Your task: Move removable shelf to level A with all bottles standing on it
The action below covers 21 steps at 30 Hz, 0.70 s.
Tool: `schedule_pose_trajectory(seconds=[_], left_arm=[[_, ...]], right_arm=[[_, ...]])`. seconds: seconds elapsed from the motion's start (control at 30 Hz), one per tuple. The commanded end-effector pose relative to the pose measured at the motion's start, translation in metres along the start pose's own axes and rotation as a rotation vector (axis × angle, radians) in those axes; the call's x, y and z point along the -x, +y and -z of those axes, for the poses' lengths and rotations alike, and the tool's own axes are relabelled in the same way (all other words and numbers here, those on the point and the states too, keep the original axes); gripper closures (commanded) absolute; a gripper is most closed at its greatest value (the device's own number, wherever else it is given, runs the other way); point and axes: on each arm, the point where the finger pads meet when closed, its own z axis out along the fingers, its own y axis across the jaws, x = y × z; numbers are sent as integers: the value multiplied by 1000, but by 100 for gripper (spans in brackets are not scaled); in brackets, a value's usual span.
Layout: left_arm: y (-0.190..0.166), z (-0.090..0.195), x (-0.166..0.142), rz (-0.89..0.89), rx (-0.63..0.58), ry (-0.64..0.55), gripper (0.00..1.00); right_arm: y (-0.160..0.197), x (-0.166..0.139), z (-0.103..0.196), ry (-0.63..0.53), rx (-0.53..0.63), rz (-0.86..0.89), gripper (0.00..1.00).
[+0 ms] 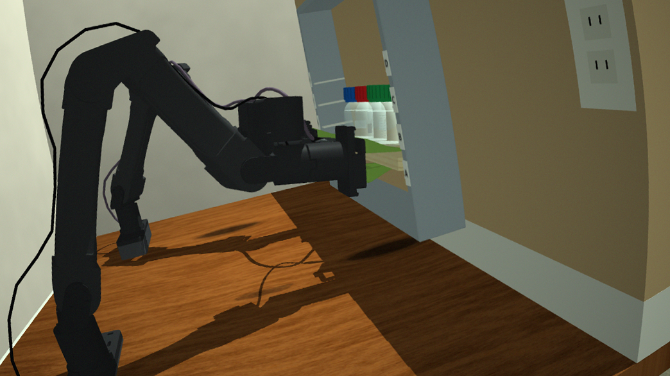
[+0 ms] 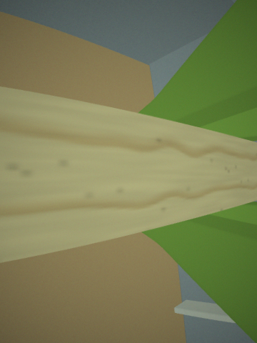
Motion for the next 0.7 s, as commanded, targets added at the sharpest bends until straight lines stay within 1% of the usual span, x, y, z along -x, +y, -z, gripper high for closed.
schedule_pose_trajectory(seconds=[0.0,0.67], left_arm=[[58,-4,-2,14,136,6,100],[63,-4,-3,14,136,6,100]], right_arm=[[-62,-4,-2,6,-151,-19,100],[-67,-4,-1,6,-151,-19,100]])
